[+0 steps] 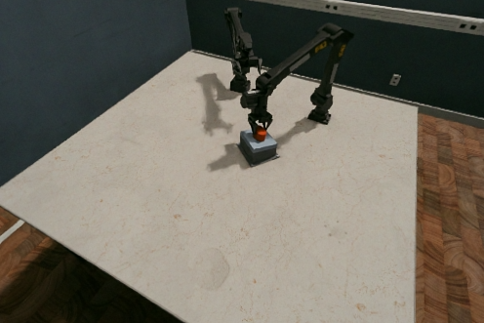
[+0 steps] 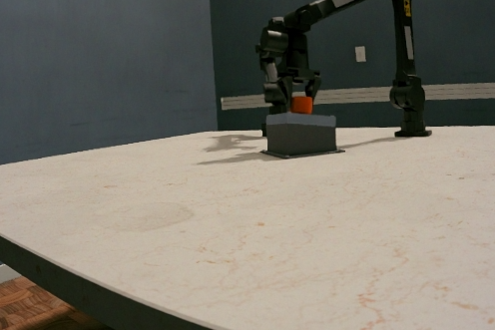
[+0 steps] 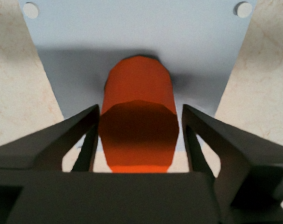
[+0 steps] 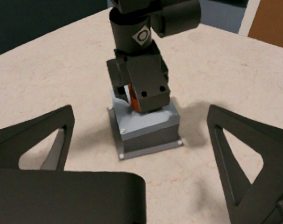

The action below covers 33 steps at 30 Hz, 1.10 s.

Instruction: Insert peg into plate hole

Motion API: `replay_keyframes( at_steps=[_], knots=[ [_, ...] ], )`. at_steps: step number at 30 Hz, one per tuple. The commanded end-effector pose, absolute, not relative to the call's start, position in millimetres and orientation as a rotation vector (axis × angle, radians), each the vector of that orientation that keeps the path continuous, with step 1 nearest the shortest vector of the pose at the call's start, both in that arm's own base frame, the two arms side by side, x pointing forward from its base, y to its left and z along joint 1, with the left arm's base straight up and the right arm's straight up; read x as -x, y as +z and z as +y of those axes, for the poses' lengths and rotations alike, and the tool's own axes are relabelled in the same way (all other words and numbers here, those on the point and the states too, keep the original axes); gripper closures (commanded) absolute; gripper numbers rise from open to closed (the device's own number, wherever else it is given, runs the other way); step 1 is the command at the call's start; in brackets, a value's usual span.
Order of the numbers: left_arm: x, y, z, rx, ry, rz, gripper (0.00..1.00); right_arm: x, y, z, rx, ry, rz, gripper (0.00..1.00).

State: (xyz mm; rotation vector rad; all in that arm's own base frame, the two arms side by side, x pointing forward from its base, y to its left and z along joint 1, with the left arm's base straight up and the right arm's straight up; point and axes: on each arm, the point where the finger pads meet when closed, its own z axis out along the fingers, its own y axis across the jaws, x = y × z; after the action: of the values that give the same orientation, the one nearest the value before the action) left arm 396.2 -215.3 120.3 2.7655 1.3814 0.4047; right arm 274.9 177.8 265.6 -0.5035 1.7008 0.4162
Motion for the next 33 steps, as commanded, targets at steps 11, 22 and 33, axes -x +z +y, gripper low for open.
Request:
replay_keyframes(
  at_steps=[11,22,33],
  knots=[
    [-400,184,-230,-2.651,0.481,1.348,0.24,-277,287,180,0.491,0.425,1.670,0.00],
    [-383,242,-233,-2.643,0.483,1.346,0.00,-277,287,180,0.491,0.425,1.670,0.00],
    [-381,262,-239,-2.679,0.456,1.367,0.00,-277,287,180,0.491,0.425,1.670,0.00]
  ],
)
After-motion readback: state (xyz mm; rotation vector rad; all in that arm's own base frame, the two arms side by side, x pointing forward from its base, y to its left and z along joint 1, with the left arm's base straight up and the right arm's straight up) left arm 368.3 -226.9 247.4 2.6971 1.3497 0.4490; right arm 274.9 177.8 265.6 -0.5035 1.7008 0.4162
